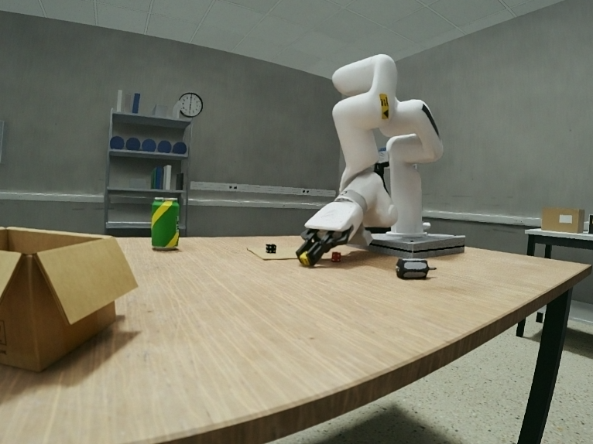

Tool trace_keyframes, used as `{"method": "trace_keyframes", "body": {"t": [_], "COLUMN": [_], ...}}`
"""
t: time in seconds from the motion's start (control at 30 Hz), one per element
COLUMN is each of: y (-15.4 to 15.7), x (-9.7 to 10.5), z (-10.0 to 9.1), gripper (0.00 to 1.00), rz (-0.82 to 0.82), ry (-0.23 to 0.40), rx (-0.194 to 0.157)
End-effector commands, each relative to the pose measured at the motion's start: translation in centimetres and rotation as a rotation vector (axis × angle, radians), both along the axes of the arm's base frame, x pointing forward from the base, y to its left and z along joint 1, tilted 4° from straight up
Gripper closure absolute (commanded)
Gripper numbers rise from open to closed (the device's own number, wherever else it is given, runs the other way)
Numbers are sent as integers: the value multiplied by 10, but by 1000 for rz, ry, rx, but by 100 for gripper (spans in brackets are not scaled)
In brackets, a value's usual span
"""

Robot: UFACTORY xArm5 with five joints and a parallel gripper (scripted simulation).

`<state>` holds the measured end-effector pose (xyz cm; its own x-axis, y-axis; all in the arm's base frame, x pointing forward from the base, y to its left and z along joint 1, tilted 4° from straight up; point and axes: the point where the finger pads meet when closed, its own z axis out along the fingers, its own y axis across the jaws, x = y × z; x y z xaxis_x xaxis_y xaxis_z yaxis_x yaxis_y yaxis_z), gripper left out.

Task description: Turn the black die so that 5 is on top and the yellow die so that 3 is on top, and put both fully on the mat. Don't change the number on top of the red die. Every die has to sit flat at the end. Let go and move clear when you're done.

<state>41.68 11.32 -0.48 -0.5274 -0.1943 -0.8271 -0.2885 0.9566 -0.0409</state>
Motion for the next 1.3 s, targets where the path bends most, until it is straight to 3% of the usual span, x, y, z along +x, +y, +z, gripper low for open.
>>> {"method": "trace_keyframes", "body": {"t": [0.0, 0.47, 0.97, 1.27], "y": [0, 0, 0, 0], "x": [0, 0, 0, 0], "z": [1, 1, 1, 1], "gripper": [85, 85, 64, 64], "rz": [0, 0, 0, 0], "ry": [-2, -2, -2, -2], "rx": [1, 1, 1, 1]}}
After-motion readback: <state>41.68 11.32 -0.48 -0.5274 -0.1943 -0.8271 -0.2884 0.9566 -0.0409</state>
